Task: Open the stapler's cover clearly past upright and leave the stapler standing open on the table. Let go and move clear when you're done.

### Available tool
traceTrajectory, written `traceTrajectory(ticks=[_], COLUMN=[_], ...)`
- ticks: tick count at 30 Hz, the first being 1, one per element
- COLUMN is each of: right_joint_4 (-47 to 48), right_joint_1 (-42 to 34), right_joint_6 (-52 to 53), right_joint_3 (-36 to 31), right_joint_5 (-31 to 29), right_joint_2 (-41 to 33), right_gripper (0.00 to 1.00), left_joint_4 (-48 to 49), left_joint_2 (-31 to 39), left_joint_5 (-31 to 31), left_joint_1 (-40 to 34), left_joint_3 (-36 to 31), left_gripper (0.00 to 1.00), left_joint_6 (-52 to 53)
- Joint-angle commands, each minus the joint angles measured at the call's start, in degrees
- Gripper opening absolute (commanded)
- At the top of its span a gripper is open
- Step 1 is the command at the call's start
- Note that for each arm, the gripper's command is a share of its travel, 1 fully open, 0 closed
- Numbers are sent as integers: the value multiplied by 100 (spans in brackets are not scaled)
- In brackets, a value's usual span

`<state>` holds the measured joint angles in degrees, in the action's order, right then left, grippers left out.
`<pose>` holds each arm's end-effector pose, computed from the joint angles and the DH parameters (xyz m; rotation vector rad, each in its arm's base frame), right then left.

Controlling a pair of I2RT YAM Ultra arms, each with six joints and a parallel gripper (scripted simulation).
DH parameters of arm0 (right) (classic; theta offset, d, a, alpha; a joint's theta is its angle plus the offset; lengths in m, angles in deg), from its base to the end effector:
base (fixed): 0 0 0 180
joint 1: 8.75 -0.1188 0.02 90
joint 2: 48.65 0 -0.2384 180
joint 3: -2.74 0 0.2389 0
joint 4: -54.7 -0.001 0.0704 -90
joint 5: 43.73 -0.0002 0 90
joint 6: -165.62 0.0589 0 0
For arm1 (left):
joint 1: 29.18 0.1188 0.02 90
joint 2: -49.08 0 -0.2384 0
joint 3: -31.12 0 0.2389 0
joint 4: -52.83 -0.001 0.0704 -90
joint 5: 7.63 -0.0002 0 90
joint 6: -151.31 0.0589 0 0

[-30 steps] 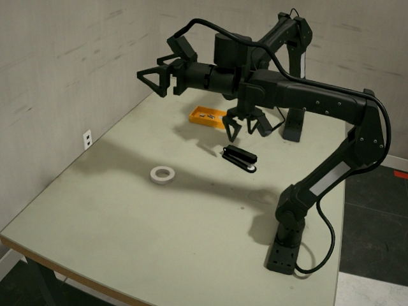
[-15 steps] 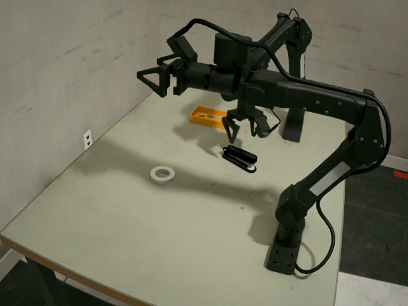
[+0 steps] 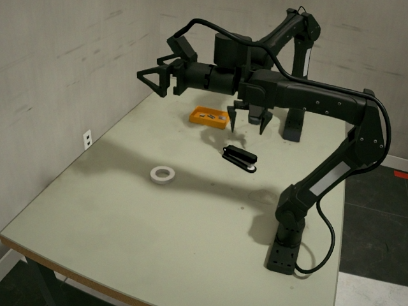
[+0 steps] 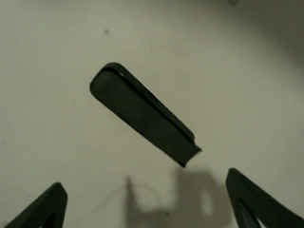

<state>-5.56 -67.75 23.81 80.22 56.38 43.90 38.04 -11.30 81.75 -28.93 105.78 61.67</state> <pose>0.1415 0.2575 0.1706 -2.3932 1.6107 0.2779 0.2630 0.0015 0.3836 0.0100 1.5797 -0.0002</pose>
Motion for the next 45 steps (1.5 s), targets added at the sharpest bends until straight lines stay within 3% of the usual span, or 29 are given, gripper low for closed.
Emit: traceTrajectory(ticks=[1, 19, 39, 42, 45], right_joint_4=[560, 1891, 1885, 1716, 1648], right_joint_1=[58, -250, -361, -355, -350], right_joint_6=[1168, 4560, 4667, 4996, 5201], right_joint_3=[-414, -2052, -2138, -2120, -2040], right_joint_5=[124, -512, -625, -682, -689], right_joint_2=[-443, -2077, -2176, -2154, -2124], right_gripper=[100, 100, 100, 66, 62], left_joint_4=[49, 49, 49, 49, 49], left_joint_2=[50, 50, 50, 50, 50], left_joint_5=[60, 60, 60, 60, 60], left_joint_1=[-24, -24, -24, -24, -24], left_joint_3=[15, 15, 15, 15, 15], left_gripper=[100, 100, 100, 100, 100], left_joint_6=[-36, -36, -36, -36, -36])
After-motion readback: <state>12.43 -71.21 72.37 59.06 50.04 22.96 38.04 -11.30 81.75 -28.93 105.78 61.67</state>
